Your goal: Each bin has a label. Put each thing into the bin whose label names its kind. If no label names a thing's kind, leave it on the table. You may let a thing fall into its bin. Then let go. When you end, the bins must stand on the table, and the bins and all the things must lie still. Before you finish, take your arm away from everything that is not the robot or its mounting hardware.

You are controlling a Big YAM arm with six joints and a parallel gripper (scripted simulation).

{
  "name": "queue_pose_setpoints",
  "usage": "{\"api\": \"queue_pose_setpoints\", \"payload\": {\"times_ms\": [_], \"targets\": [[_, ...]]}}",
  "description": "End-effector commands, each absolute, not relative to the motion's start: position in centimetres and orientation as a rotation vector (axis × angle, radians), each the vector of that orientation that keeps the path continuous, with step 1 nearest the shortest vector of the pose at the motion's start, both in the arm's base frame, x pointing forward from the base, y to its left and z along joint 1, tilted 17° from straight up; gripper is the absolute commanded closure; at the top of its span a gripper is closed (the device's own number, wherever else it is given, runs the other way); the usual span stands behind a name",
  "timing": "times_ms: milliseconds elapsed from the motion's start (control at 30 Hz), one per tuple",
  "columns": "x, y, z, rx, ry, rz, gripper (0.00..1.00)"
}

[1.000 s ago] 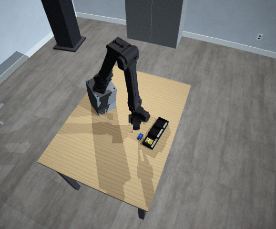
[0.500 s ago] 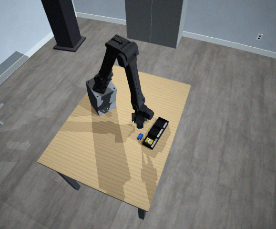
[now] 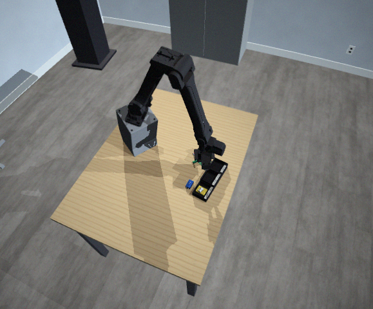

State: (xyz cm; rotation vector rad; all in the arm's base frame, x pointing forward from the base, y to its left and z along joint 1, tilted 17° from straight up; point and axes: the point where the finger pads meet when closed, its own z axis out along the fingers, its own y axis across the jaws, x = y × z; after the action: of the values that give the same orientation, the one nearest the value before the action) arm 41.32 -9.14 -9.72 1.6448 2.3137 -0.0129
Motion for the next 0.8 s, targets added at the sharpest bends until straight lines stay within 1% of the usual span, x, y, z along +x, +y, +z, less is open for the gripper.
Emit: {"api": "queue_pose_setpoints", "payload": {"times_ms": [0, 100, 433, 533, 567, 600, 733, 767], "targets": [[43.4, -7.9, -9.7, 1.822, 2.183, 0.012, 0.80], [43.9, -7.6, -9.7, 1.846, 2.160, 0.020, 0.80], [49.3, -4.3, -8.9, 2.135, 1.870, 0.095, 0.80], [49.3, -4.2, -9.0, 2.204, 1.794, 0.107, 0.80], [49.0, -5.3, -9.1, 2.225, 1.768, 0.105, 0.80], [47.2, -5.5, -9.9, 2.253, 1.761, 0.079, 0.80], [47.1, -5.5, -9.9, 2.284, 1.732, 0.077, 0.80], [48.1, -5.6, -9.5, 2.275, 1.722, 0.099, 0.80]]}}
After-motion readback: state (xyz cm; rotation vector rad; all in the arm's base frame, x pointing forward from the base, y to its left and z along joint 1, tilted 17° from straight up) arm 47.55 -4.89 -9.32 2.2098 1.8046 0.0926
